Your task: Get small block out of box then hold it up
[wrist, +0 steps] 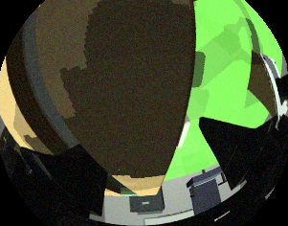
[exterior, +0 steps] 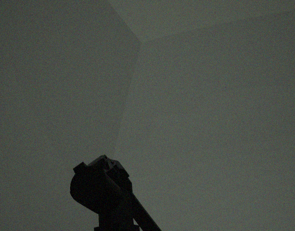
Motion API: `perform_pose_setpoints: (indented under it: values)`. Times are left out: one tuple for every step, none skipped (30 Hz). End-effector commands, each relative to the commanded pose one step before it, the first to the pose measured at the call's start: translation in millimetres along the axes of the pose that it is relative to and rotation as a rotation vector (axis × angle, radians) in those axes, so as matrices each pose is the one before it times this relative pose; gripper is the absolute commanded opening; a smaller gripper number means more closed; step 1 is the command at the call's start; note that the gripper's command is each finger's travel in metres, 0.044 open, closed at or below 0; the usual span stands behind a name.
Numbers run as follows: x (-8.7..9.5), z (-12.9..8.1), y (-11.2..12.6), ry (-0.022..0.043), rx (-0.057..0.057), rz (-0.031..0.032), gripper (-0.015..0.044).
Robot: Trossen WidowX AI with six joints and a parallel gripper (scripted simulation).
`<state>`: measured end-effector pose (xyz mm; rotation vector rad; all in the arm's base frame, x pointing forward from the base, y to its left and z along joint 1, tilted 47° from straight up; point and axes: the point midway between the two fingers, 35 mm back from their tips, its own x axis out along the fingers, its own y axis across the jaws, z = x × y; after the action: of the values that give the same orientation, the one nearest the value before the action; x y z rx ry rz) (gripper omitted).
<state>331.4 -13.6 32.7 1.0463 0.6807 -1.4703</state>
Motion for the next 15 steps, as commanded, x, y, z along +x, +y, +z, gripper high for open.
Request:
perform_pose_setpoints:
  values:
    - [-0.62,2.12,-0.04,0.00011,-0.0017,-0.00021,0.04]
    - [0.0,0.0,0.0,0.0,0.0,0.0,0.04]
    - [0.23,-0.65,0.0,0.00003,0.0,0.0,0.04]
    - [0.36,-1.01,0.0,0.00004,0.0,0.00001,0.04]
    - [0.36,-1.01,0.0,0.00004,0.0,0.00001,0.04]
    - [0.34,-0.96,0.0,0.00004,0.0,0.00001,0.04]
    - [0.34,-0.95,0.0,0.00004,0.0,0.00001,0.04]
    - [0.34,-0.94,0.0,0.00004,0.0,0.00001,0.04]
    - [0.34,-0.95,0.0,0.00004,0.0,0.00001,0.04]
    - [0.34,-0.95,0.0,0.00004,0.0,0.00001,0.04]
    - [0.34,-0.95,0.0,0.00004,0.0,0.00001,0.04]
    - [0.34,-0.95,0.0,0.00004,0.0,0.00001,0.04]
    - [0.34,-0.95,0.0,0.00004,0.0,0.00001,0.04]
    - [0.34,-0.95,0.0,0.00004,0.0,0.00001,0.04]
    - [0.34,-0.95,0.0,0.00004,0.0,0.00001,0.04]
